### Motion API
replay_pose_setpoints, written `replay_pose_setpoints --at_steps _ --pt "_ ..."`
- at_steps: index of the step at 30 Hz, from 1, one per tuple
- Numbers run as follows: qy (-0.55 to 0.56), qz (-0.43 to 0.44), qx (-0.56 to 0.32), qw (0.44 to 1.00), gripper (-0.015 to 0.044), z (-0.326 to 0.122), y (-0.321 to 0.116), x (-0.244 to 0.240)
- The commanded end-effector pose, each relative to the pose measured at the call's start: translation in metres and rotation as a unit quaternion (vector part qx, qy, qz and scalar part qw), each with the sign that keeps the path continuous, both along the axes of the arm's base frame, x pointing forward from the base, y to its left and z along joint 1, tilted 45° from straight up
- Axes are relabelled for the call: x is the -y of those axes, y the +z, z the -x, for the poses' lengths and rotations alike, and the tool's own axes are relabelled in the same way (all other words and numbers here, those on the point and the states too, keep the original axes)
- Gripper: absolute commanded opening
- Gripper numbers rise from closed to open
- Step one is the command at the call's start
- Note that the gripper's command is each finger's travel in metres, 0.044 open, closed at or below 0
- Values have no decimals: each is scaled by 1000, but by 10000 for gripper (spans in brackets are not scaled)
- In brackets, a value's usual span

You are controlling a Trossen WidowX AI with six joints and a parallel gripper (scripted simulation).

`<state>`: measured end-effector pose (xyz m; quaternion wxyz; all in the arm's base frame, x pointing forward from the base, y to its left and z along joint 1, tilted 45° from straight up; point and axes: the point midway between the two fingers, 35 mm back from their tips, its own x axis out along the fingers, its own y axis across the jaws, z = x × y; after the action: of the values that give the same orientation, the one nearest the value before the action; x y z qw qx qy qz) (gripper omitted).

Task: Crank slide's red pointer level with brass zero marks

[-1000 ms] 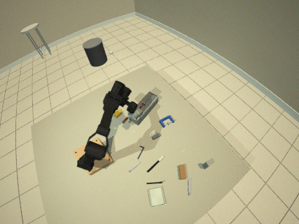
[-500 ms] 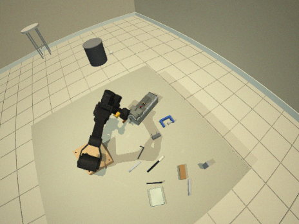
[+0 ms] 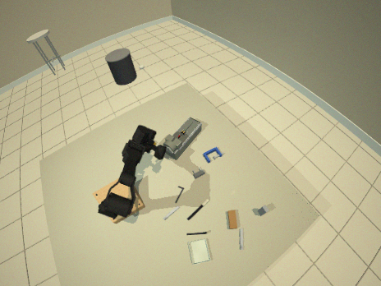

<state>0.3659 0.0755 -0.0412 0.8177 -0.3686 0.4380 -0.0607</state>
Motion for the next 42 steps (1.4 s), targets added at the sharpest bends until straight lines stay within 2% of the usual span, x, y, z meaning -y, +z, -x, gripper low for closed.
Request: replay_pose_setpoints --at_steps 1,42 --pt "3 1 -4 1000 440 5 -15 14" --pt "3 3 -4 1000 440 14 -62 62"
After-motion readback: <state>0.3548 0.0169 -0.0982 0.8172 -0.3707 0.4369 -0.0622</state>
